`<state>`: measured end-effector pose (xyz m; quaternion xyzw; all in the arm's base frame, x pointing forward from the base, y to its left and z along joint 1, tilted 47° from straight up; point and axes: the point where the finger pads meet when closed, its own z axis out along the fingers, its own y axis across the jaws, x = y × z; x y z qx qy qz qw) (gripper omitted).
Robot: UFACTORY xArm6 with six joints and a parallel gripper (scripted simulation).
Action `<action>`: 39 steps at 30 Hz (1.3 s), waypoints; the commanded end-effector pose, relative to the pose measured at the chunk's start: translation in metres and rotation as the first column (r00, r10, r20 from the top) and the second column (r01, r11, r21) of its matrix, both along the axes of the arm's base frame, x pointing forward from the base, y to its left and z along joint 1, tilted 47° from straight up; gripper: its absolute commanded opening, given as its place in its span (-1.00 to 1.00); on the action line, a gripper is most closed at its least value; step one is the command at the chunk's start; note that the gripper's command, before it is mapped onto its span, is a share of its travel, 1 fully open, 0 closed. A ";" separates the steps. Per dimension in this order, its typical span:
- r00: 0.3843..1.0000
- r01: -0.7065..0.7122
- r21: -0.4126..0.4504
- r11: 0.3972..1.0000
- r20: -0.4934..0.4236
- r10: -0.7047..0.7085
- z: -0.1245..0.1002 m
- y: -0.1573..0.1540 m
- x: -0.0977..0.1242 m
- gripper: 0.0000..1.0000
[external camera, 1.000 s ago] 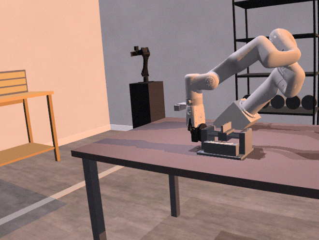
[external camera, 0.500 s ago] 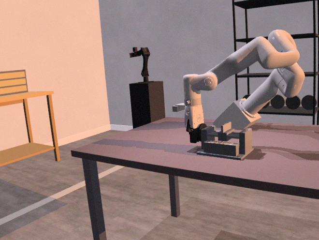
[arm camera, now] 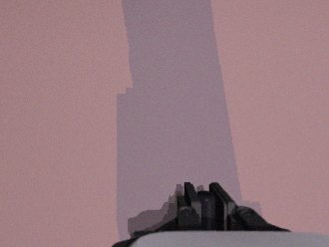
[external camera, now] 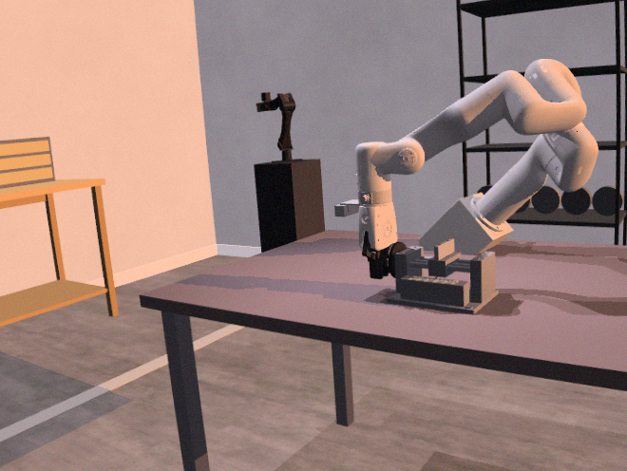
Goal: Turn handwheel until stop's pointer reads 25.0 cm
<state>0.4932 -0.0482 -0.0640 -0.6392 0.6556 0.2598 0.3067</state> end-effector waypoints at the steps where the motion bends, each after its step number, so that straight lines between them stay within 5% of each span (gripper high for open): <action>1: 1.000 0.003 -0.003 1.000 0.006 -0.003 0.011 -0.012 0.007 -0.88; 18: 1.000 0.003 -0.003 1.000 0.006 -0.003 0.031 -0.034 -0.012 -0.88; 39: 1.000 0.003 -0.003 1.000 0.006 -0.003 0.027 -0.030 -0.040 -0.88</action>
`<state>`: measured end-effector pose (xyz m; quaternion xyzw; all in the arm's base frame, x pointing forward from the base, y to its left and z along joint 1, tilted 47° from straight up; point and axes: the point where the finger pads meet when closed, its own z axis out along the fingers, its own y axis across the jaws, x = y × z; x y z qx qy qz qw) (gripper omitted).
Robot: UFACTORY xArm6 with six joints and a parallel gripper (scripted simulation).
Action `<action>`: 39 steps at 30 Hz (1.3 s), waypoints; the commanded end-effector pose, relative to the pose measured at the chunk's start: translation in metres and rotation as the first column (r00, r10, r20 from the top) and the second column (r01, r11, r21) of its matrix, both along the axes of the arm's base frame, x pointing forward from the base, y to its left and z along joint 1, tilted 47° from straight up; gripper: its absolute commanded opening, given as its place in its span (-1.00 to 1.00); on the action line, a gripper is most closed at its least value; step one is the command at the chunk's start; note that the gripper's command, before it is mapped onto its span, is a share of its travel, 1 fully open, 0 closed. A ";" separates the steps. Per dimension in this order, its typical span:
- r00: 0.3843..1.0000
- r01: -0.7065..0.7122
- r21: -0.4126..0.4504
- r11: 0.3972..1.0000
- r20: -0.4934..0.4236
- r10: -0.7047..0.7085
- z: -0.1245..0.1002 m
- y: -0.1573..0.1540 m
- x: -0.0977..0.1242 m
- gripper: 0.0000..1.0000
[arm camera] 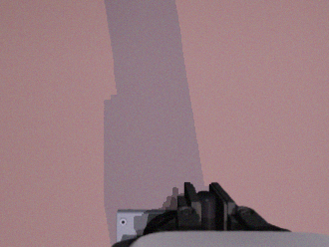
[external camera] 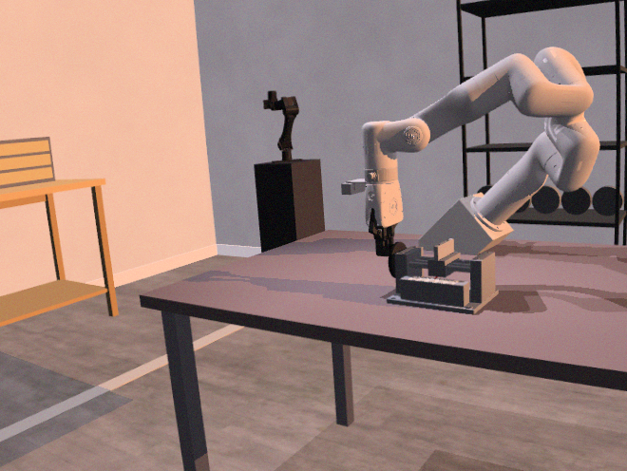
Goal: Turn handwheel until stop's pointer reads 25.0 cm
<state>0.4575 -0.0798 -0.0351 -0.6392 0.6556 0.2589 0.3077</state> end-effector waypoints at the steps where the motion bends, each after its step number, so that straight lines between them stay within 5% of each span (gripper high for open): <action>1: 1.000 0.002 -0.003 1.000 0.004 -0.002 -0.001 0.001 -0.005 -0.88; 14: 1.000 0.002 -0.003 1.000 0.004 -0.002 -0.020 0.021 -0.014 -0.88; 39: 1.000 0.002 -0.003 1.000 0.004 -0.002 -0.035 0.038 0.017 -0.88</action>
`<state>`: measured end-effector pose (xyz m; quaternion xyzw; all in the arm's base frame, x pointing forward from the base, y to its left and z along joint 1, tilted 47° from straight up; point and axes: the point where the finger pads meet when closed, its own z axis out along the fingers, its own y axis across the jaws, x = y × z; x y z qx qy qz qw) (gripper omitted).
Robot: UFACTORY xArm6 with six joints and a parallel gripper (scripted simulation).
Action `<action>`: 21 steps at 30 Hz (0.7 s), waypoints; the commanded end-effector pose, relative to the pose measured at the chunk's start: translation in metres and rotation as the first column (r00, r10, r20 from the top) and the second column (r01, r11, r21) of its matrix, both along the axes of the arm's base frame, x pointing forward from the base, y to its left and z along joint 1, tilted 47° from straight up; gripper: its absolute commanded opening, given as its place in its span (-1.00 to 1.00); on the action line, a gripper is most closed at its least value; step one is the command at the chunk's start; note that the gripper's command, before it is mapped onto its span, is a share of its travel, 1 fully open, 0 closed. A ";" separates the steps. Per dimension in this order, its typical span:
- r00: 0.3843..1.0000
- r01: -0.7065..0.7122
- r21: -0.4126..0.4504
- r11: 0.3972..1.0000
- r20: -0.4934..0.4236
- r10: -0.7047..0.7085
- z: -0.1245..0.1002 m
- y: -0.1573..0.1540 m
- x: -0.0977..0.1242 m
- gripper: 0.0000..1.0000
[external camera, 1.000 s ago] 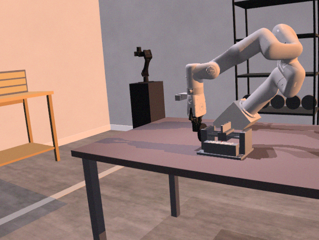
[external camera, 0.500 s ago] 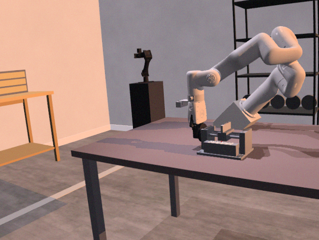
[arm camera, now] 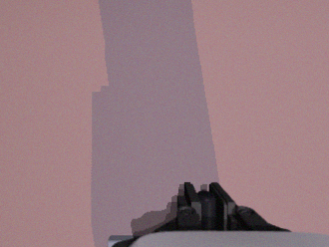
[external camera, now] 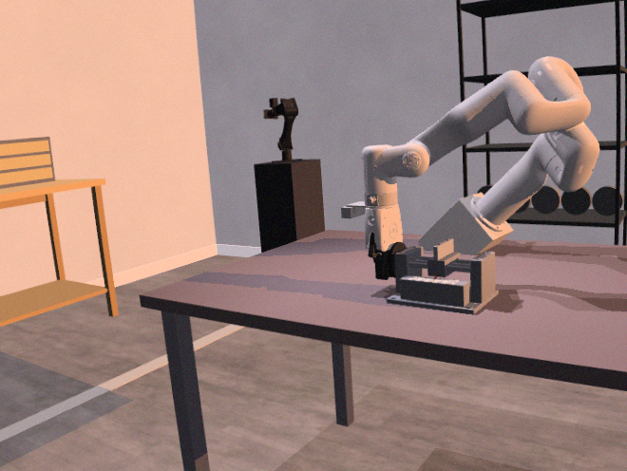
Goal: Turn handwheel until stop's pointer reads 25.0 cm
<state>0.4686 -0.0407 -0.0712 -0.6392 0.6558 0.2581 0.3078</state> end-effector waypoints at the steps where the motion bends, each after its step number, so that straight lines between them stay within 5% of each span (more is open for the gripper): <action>1: 1.000 0.001 -0.002 1.000 0.003 -0.001 0.001 -0.001 0.008 -0.88; 21: 1.000 0.001 -0.002 1.000 0.003 -0.001 0.013 -0.014 0.030 -0.88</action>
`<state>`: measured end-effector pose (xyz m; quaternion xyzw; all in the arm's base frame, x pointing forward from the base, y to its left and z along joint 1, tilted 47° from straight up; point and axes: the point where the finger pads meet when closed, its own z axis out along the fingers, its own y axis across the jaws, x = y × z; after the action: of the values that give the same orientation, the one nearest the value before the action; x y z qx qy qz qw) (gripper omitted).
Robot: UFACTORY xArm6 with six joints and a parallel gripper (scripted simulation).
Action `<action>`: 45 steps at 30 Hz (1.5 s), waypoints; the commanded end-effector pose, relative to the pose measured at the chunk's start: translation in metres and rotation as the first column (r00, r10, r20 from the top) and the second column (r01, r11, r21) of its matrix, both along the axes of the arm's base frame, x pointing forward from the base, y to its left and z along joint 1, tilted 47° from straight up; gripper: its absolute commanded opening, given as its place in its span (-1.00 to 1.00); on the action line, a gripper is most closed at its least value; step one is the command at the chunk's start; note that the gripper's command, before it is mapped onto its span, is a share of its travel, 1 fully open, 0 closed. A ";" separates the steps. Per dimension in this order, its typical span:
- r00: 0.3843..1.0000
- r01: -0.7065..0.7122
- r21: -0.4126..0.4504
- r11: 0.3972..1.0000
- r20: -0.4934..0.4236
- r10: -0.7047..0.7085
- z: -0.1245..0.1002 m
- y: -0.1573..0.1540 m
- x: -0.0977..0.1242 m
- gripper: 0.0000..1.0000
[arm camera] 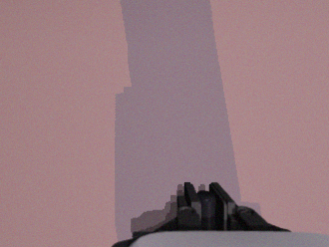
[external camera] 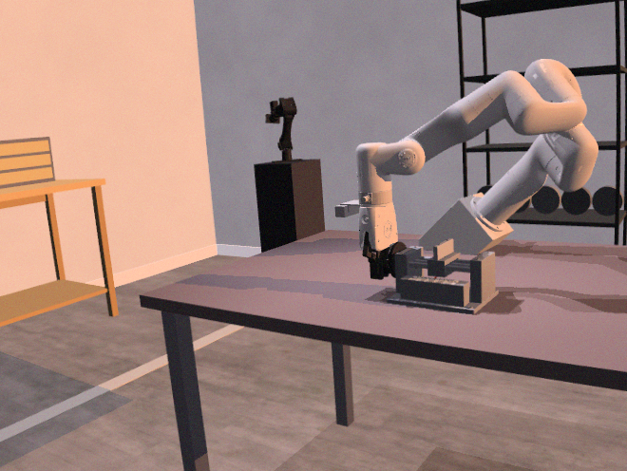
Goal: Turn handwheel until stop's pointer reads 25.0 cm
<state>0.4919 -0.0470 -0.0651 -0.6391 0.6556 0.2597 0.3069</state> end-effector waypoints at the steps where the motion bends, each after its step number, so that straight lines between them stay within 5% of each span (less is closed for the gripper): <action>1: 1.000 0.003 -0.003 1.000 0.006 -0.003 0.009 -0.010 0.007 -0.88; 17: 1.000 0.003 -0.003 1.000 0.006 -0.003 0.029 -0.032 -0.002 -0.88; 45: 1.000 0.003 -0.003 1.000 0.006 -0.003 0.033 -0.036 -0.025 -0.88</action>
<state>0.4682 -0.0823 -0.0326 -0.6393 0.6557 0.2579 0.3080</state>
